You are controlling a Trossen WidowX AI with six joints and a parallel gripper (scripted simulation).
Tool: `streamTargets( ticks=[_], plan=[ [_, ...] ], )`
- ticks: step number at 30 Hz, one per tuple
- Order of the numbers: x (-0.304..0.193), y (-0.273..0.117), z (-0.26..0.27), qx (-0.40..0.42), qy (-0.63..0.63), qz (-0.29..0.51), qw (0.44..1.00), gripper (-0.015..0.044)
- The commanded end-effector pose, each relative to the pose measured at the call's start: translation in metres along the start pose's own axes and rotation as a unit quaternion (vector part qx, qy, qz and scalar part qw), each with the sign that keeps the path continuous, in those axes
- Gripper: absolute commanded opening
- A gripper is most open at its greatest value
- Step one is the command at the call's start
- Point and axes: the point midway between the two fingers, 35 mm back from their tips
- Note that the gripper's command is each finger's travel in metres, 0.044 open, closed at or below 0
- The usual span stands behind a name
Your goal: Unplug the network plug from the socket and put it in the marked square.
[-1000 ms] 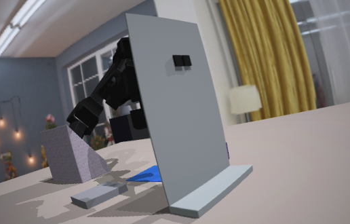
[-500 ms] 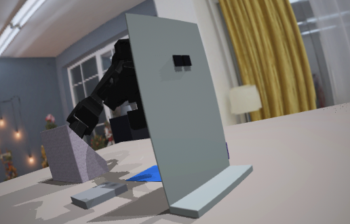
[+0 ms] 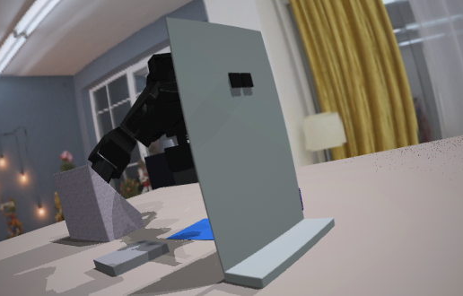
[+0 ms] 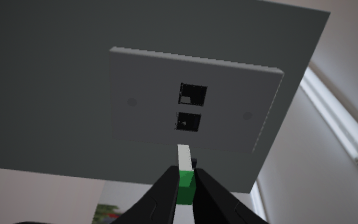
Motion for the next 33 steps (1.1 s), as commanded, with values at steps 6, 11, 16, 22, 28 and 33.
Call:
streamTargets(
  ticks=[6, 11, 16, 22, 28, 33],
  plan=[
    [-0.002, -0.006, 0.001, 0.001, 0.0, -0.002, 1.0, 0.0],
    [-0.003, -0.009, 0.001, 0.001, 0.0, -0.002, 1.0, 0.0],
    [-0.004, -0.012, 0.001, 0.001, 0.0, -0.002, 1.0, 0.0],
    [-0.005, -0.015, 0.001, 0.001, -0.001, -0.002, 1.0, 0.0],
    [-0.006, -0.019, 0.001, 0.001, -0.001, -0.002, 1.0, 0.0],
    [-0.007, -0.018, -0.002, 0.001, 0.002, 0.0, 1.0, 0.0]
  ],
)
Point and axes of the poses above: the point midway between the two fingers, 35 mm back from their tips, its own y axis out along the fingers, its own z axis across the jaws, x = y × z, and after that the axes turned 7 degrees about -y, right-handed
